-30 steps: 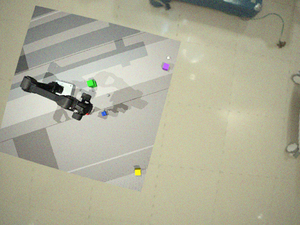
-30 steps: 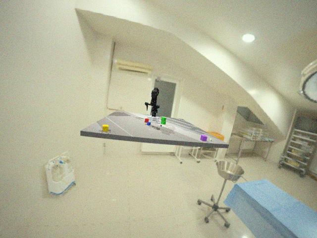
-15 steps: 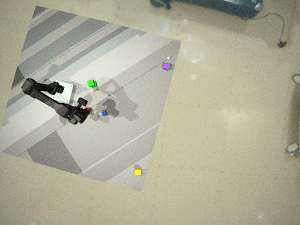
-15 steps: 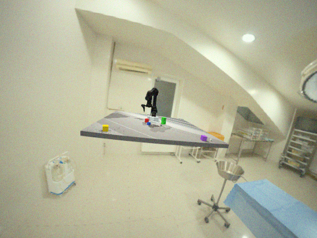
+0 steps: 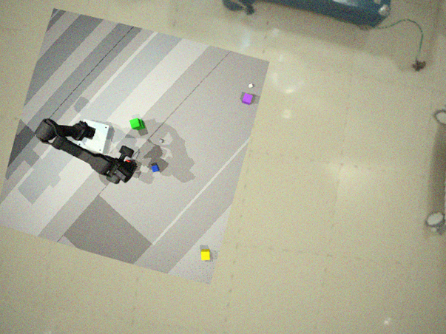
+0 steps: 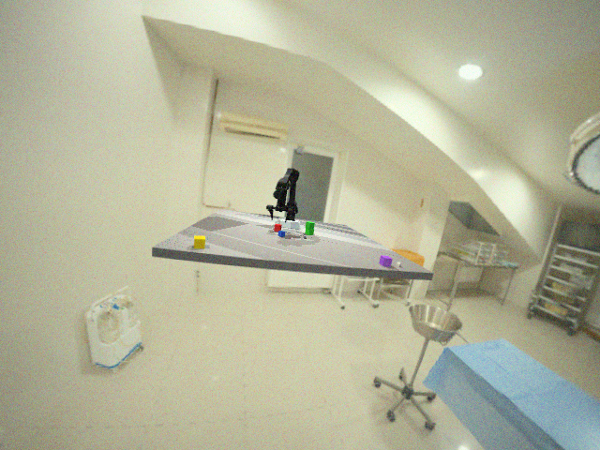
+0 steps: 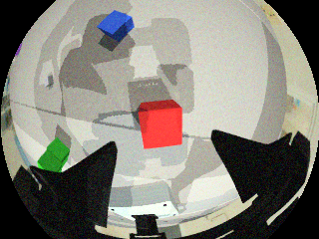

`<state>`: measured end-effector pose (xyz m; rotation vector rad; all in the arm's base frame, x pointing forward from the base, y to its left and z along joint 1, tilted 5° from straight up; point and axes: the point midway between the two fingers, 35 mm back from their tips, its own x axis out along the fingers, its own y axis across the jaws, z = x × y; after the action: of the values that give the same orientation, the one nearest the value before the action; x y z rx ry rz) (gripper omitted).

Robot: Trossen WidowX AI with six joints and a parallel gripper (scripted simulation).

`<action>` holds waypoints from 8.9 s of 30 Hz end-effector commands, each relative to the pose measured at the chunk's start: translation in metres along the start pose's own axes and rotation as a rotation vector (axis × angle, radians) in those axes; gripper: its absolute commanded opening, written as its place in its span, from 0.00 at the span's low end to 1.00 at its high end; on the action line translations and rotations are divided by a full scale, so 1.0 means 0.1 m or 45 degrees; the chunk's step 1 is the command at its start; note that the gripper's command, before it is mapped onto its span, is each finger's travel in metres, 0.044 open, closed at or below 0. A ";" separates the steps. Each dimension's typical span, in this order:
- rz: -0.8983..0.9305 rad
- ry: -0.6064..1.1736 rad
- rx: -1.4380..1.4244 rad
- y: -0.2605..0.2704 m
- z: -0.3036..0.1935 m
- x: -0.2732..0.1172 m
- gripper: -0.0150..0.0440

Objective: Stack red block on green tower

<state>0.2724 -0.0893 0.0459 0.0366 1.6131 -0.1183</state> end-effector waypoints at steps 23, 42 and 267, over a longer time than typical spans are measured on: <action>0.007 0.002 -0.004 0.01 0.00 0.36 1.00; 0.007 0.002 -0.004 0.01 -0.01 0.61 1.00; 0.024 0.008 -0.009 2.19 -0.54 -0.32 1.00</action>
<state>0.2417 0.1347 0.0689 0.0457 1.6198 -0.0983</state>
